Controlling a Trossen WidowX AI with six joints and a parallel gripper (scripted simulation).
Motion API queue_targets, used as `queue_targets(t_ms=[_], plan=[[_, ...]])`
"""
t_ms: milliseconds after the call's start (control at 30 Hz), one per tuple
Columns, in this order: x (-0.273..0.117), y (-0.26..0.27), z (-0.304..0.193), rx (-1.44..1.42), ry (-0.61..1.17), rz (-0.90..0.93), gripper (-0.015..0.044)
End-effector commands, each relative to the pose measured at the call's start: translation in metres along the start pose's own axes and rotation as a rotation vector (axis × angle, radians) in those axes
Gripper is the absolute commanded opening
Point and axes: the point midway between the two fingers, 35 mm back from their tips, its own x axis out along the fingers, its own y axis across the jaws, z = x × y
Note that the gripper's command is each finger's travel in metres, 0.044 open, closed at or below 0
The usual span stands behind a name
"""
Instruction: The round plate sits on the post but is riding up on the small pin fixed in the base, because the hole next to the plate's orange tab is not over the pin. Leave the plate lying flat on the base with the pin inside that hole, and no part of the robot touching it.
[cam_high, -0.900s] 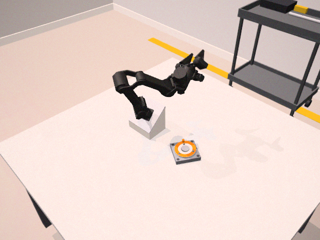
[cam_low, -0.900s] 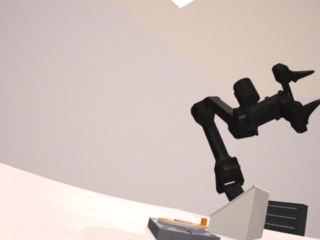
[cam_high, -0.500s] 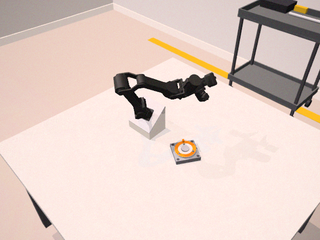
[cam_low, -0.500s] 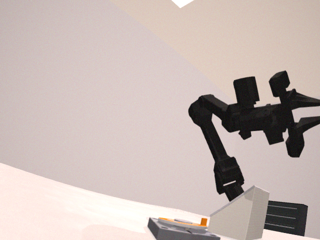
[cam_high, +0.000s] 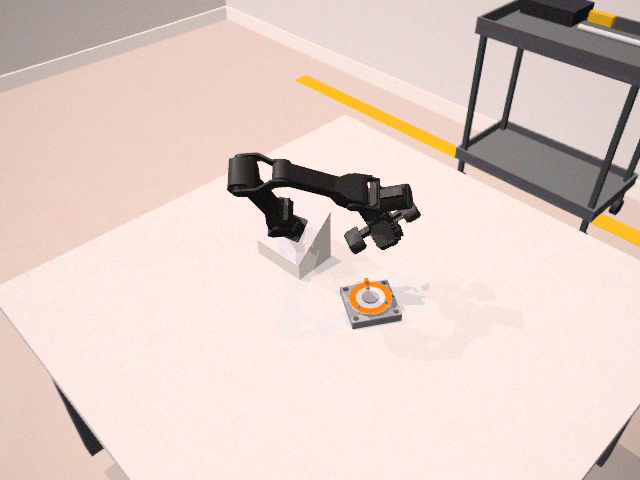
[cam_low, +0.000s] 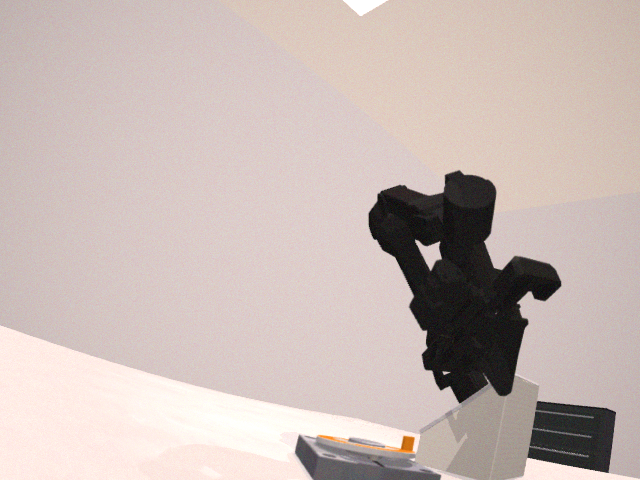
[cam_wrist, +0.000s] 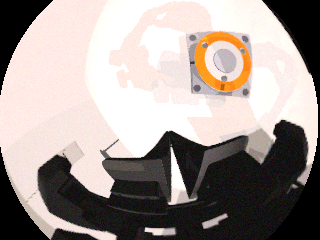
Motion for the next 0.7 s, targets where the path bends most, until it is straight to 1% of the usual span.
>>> queue_targets(t_ms=[0,33,100,400,667], plan=[[-0.022,-0.066,0.032,-0.326,-0.034,-0.372,0.0000],[-0.028,-0.079,0.037,-0.400,-0.022,-0.447,0.0000],[-0.034,-0.089,0.041,-0.461,-0.010,-0.507,0.0000],[-0.031,-0.085,0.039,-0.461,-0.010,-0.506,0.0000],[0.004,-0.102,0.045,-0.461,-0.011,-0.507,0.0000]])
